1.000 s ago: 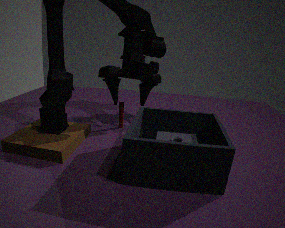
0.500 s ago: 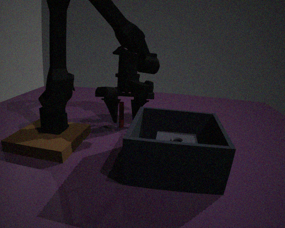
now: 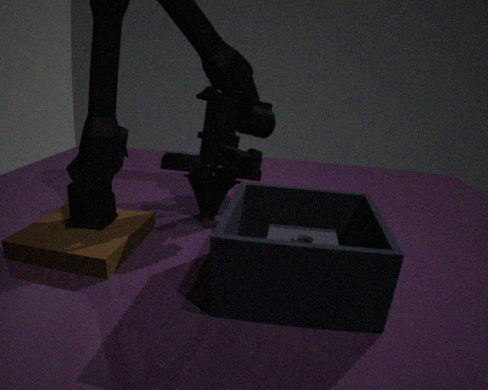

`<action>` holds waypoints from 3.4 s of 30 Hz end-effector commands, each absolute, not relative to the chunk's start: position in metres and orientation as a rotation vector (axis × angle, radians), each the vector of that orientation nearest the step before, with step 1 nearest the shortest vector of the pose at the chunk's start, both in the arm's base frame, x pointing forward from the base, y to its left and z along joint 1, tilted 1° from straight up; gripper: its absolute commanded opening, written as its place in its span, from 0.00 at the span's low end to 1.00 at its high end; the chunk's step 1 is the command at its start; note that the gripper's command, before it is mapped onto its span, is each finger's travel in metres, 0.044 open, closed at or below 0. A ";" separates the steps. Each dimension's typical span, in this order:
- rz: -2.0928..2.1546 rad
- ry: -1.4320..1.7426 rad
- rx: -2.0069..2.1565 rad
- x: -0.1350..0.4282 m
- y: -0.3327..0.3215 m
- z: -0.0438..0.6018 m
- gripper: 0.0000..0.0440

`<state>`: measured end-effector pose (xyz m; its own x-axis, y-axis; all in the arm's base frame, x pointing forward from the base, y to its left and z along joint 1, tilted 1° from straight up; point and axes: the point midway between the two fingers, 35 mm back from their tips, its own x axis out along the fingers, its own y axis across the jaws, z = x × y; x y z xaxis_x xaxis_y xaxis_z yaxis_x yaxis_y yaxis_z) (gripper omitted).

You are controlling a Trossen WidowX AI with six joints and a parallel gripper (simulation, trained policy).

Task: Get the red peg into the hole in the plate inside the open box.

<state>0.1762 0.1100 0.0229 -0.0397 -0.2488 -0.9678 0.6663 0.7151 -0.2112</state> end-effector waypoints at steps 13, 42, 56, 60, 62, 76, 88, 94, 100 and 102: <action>-0.767 1.277 0.370 0.206 0.090 0.098 0.00; -0.952 1.044 0.571 0.285 -0.009 0.142 0.00; -0.924 1.082 0.567 0.314 -0.058 0.120 0.00; -0.893 1.108 0.555 0.320 -0.067 0.112 0.00; -0.877 1.121 0.548 0.323 -0.071 0.107 0.00; -0.770 1.245 0.515 0.329 -0.080 0.069 0.36; -0.675 1.267 0.514 0.358 -0.082 0.088 0.86; -0.613 1.270 0.545 0.377 -0.074 0.101 1.00; -0.541 1.255 0.560 0.397 -0.065 0.121 1.00; -0.519 1.246 0.565 0.404 -0.062 0.127 1.00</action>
